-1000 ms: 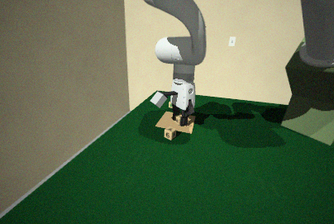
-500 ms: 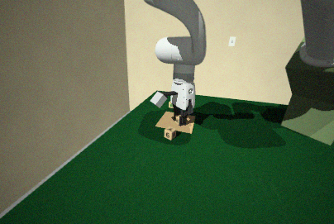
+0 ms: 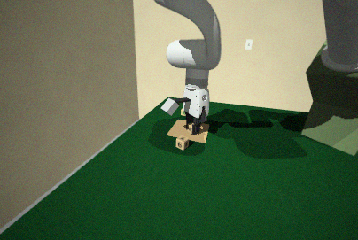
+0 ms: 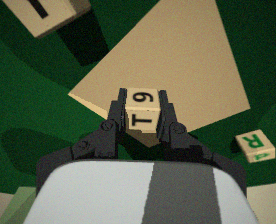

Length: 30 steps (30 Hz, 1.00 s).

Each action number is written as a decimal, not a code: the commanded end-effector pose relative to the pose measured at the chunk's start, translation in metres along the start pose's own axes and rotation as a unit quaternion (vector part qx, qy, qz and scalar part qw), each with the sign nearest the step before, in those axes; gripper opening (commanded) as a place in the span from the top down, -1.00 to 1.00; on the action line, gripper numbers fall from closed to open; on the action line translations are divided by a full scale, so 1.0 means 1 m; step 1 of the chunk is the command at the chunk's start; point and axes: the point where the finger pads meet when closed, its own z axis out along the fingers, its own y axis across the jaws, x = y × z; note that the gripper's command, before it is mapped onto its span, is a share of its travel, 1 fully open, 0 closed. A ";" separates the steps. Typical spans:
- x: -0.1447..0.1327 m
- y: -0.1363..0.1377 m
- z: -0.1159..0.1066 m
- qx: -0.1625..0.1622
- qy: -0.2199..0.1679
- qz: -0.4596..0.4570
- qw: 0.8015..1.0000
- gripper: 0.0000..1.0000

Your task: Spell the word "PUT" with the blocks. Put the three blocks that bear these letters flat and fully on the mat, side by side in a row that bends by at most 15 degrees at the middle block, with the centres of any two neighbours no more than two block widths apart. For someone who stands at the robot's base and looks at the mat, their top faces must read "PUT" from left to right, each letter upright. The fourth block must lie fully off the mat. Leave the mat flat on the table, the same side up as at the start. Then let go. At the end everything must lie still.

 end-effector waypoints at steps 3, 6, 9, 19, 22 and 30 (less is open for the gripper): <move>0.000 0.000 0.000 -0.001 0.000 0.000 1.000 0.47; 0.000 0.000 0.000 -0.001 0.000 0.000 1.000 0.47; 0.000 0.000 0.000 -0.001 0.000 0.000 1.000 0.47; 0.000 0.000 -0.004 -0.001 0.000 0.000 1.000 0.47; 0.000 0.000 -0.017 -0.001 0.000 0.000 1.000 0.47; 0.000 0.000 -0.061 -0.001 0.000 0.000 1.000 0.47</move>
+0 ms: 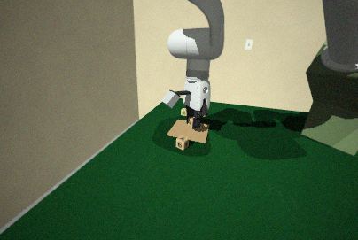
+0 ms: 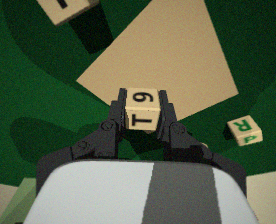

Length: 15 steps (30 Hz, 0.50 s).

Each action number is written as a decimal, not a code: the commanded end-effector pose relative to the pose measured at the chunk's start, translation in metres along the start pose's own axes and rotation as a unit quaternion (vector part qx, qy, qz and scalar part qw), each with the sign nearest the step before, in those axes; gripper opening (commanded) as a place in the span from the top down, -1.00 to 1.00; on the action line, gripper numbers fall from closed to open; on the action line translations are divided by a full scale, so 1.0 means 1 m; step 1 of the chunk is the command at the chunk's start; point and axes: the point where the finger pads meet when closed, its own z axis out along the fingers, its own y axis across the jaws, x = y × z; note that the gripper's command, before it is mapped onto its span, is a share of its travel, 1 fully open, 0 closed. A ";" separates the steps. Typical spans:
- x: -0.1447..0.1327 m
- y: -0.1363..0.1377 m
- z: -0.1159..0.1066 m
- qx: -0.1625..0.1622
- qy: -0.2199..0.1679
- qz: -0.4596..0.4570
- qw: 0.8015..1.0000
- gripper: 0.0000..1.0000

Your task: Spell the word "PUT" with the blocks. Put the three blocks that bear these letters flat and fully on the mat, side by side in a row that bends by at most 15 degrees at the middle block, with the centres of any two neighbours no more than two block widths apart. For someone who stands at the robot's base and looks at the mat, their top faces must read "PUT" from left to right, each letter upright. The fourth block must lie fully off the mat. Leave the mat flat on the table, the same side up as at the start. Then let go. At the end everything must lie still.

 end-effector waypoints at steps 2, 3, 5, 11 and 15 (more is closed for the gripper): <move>0.001 0.000 -0.050 0.000 0.000 0.000 1.000 0.47; 0.001 0.000 -0.056 0.000 0.000 0.000 1.000 0.47; 0.001 0.000 -0.066 0.000 0.000 0.000 1.000 0.47; 0.001 0.000 -0.075 0.000 0.000 0.000 1.000 0.47; 0.001 0.000 -0.075 0.000 0.000 0.000 1.000 0.47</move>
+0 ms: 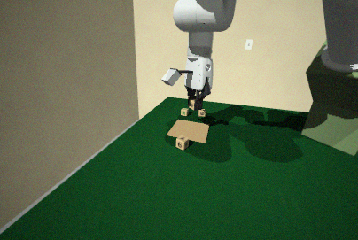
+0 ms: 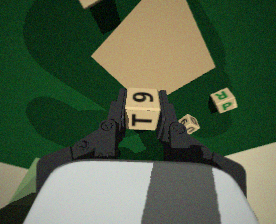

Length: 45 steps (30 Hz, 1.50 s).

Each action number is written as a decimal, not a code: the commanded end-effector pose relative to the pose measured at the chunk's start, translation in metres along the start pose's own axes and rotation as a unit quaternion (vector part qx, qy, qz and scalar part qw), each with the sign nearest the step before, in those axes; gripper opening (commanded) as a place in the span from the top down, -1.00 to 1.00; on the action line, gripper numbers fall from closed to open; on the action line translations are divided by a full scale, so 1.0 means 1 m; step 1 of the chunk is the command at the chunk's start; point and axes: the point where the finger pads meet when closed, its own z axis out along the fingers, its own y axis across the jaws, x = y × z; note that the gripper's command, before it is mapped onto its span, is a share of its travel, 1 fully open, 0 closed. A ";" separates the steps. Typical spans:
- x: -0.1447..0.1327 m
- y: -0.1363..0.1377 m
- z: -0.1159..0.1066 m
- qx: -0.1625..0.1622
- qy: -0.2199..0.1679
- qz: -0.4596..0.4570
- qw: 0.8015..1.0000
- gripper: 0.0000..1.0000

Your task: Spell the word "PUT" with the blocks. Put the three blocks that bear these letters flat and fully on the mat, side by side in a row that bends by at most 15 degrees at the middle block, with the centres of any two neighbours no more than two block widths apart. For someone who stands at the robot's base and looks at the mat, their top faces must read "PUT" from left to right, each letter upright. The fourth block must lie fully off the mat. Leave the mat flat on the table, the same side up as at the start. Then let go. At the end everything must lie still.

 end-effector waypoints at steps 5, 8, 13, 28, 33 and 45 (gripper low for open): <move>0.002 0.000 -0.007 0.002 0.000 0.000 1.000 0.47; 0.001 0.000 -0.007 0.002 0.000 0.005 1.000 0.47; 0.001 0.001 -0.007 0.002 0.000 0.025 1.000 0.47; -0.004 0.009 -0.006 0.002 -0.001 0.204 0.979 0.47; -0.006 0.011 -0.006 0.002 -0.001 0.253 0.968 0.47; -0.009 0.017 -0.006 0.002 -0.001 0.377 0.926 0.47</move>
